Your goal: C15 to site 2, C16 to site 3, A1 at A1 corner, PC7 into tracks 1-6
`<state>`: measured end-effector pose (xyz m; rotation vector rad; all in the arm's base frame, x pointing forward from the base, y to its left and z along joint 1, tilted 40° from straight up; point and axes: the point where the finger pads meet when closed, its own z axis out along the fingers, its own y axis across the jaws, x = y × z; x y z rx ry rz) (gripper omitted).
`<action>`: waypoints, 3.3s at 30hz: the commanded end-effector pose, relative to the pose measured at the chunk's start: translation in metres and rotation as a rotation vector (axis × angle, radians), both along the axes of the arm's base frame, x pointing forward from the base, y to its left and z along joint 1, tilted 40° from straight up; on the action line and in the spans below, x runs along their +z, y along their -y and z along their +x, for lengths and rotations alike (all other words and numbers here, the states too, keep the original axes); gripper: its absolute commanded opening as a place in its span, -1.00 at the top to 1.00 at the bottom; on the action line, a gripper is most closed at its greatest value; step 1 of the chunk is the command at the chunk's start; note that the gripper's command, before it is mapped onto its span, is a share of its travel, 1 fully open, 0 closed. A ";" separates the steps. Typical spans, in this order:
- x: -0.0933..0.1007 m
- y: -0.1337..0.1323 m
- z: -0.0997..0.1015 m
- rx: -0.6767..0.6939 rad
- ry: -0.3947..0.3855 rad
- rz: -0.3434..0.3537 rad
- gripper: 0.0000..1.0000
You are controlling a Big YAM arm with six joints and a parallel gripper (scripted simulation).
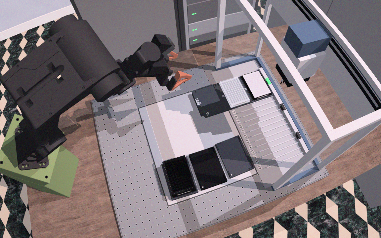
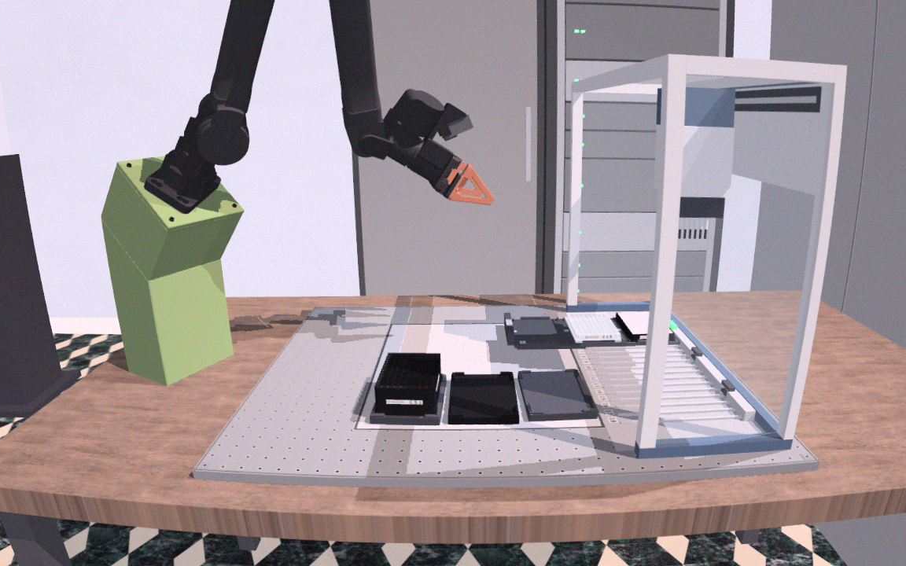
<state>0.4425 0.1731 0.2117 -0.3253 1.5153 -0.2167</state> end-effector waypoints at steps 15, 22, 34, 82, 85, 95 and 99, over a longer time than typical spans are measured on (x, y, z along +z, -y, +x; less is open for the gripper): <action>0.049 0.002 0.048 0.000 0.080 -0.009 -1.00; 0.059 0.000 0.073 0.001 0.067 -0.009 -1.00; 0.085 0.000 0.105 0.000 0.070 -0.008 -1.00; 0.180 -0.008 0.203 0.012 0.097 -0.007 -1.00; 0.180 -0.008 0.203 0.012 0.097 -0.007 -1.00; 0.180 -0.008 0.203 0.012 0.097 -0.007 -1.00; 0.180 -0.008 0.203 0.012 0.097 -0.007 -1.00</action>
